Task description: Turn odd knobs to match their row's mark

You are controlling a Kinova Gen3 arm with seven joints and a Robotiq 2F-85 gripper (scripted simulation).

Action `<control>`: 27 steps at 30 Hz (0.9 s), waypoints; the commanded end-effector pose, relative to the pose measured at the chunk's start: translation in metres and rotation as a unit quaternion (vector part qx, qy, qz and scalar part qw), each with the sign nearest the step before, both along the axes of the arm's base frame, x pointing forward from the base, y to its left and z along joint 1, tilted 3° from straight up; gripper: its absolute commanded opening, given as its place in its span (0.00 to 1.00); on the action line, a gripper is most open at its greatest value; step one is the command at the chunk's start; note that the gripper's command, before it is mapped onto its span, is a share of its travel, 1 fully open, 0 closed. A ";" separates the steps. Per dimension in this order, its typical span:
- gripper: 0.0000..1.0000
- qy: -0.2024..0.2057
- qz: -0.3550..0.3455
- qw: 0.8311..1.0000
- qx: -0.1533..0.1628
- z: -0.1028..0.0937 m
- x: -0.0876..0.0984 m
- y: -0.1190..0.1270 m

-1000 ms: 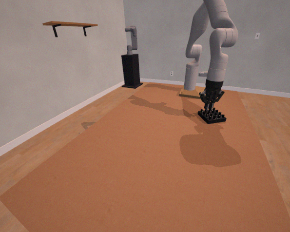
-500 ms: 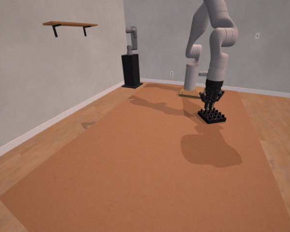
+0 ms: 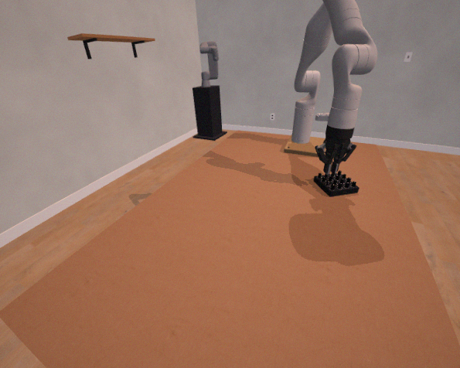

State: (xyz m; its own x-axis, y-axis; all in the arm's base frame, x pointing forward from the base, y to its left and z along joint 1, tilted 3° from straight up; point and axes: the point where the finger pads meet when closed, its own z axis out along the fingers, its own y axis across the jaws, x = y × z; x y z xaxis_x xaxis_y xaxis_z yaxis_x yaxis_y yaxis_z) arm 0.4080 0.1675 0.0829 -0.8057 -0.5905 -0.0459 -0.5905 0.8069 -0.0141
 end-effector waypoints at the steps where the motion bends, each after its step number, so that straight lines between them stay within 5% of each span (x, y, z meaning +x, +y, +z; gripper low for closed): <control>1: 0.19 0.000 -0.009 1.000 0.000 0.000 0.000 0.000; 16: 0.19 0.010 -0.127 0.992 -0.002 -0.003 -0.005 -0.002; 27: 0.19 0.018 -0.295 0.955 -0.004 -0.005 -0.010 -0.006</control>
